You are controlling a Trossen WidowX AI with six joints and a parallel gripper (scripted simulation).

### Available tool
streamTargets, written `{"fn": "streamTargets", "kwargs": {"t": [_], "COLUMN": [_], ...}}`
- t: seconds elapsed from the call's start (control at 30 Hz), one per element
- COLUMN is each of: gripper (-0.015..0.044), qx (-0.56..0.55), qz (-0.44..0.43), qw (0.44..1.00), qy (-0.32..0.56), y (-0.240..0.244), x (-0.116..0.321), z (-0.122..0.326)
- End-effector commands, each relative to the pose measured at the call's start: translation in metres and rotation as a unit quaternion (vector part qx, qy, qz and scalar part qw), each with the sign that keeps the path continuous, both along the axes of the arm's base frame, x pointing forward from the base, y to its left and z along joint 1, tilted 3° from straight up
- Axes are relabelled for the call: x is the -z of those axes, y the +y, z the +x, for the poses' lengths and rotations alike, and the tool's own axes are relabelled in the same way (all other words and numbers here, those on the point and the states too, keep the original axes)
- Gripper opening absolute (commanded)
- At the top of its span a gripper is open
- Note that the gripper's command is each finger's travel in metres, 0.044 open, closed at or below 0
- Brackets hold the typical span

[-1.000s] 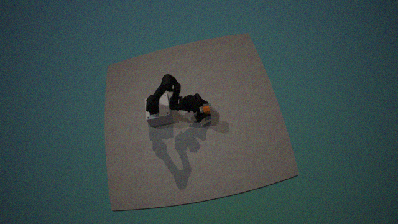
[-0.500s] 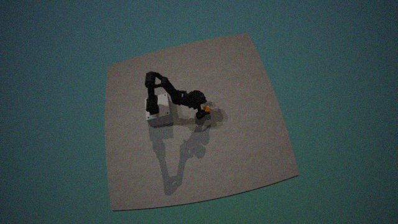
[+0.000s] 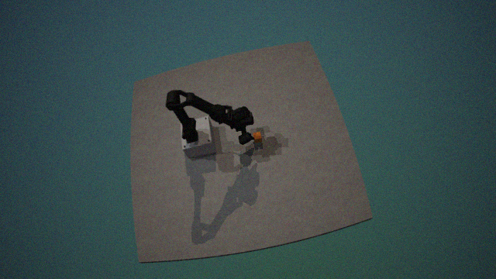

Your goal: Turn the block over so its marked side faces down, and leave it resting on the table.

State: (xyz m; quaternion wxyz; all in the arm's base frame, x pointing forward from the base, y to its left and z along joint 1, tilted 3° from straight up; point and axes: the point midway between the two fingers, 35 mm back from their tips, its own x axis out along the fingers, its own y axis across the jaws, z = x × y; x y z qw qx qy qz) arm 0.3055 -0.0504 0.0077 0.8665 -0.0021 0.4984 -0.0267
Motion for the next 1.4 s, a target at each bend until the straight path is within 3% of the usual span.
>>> {"fn": "streamTargets", "kwargs": {"t": [0.0, 0.47, 1.37], "gripper": [0.044, 0.044, 0.044], "qx": [0.001, 0.008, 0.008], "qz": [0.0, 0.008, 0.008], "qw": [0.999, 0.965, 0.965], "qy": [0.038, 0.261, 0.263], "y": [-0.001, -0.003, -0.004], "x": [-0.002, -0.022, 0.04], "z": [0.007, 0.038, 0.035]}}
